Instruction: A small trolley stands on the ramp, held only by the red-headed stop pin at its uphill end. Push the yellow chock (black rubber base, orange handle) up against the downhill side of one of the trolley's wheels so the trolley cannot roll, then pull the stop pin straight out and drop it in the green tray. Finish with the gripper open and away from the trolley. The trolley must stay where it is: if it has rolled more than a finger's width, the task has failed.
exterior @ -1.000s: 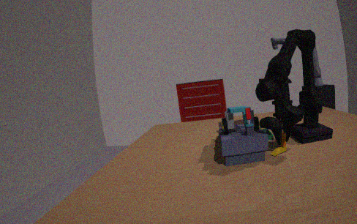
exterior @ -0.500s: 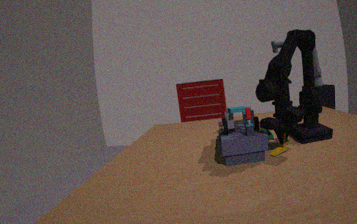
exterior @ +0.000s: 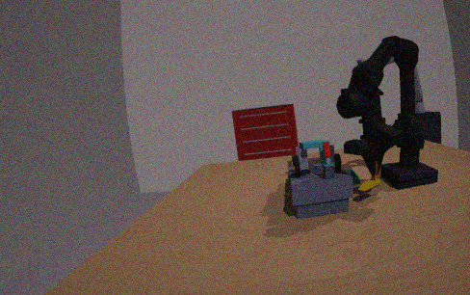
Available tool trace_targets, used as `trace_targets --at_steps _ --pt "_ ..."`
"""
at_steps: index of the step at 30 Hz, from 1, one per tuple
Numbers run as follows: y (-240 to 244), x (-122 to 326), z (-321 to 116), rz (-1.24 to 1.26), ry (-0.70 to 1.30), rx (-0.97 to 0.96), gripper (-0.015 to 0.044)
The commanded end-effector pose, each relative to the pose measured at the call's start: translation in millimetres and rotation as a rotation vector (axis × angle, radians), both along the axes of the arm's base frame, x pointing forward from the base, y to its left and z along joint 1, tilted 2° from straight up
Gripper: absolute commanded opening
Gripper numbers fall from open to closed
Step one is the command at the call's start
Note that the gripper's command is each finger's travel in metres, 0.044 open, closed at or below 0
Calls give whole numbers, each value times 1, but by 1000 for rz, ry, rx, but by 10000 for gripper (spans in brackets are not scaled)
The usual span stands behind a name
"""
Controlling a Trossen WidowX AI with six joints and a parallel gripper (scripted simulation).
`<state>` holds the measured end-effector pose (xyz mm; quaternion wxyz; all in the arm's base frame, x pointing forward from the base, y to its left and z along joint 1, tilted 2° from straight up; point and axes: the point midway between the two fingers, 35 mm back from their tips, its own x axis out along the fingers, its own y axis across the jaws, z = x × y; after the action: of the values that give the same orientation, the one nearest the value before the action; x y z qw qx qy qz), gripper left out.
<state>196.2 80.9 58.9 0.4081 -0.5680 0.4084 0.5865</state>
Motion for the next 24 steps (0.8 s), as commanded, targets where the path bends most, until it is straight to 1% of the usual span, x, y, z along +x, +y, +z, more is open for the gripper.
trace_targets --at_steps 1,24 --pt "0 1 14 -4 -11 -1 0" --pt "-1 3 89 -4 -12 -1 0"
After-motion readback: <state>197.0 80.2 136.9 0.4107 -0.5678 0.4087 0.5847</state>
